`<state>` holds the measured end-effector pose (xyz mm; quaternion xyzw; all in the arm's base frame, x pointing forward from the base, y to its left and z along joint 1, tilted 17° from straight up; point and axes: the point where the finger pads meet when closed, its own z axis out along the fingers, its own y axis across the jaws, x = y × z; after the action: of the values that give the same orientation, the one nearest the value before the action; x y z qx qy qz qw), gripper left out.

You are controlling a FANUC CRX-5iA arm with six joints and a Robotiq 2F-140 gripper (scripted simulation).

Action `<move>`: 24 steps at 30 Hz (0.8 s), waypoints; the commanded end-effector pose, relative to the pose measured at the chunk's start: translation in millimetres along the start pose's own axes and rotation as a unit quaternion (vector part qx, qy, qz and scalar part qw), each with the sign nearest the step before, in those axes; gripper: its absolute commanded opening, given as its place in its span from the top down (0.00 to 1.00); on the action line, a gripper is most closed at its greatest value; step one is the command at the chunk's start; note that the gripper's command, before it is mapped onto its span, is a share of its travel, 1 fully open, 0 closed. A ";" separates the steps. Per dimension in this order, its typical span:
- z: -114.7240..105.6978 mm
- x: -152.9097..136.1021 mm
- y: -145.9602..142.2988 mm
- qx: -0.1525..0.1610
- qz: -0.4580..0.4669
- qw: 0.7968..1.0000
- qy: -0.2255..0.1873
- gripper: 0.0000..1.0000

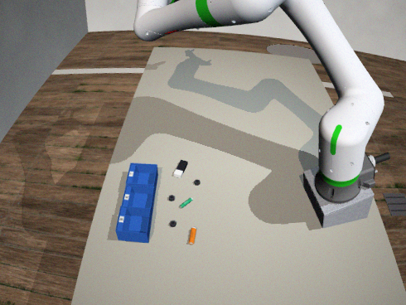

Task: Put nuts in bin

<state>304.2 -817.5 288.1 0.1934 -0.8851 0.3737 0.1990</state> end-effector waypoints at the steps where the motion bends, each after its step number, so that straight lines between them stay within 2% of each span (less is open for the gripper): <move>1: -0.2 0.3 -0.2 0.000 0.000 1.000 0.000 0.00; 17: -0.2 0.3 -0.2 0.000 0.000 1.000 0.000 0.00; 18: 4.3 -5.8 3.3 0.000 0.000 1.000 0.000 0.95; 24: 31.3 -42.2 24.3 0.000 0.000 1.000 0.000 0.95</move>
<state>314.9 -816.3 253.2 0.1940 -0.8857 0.3720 0.1987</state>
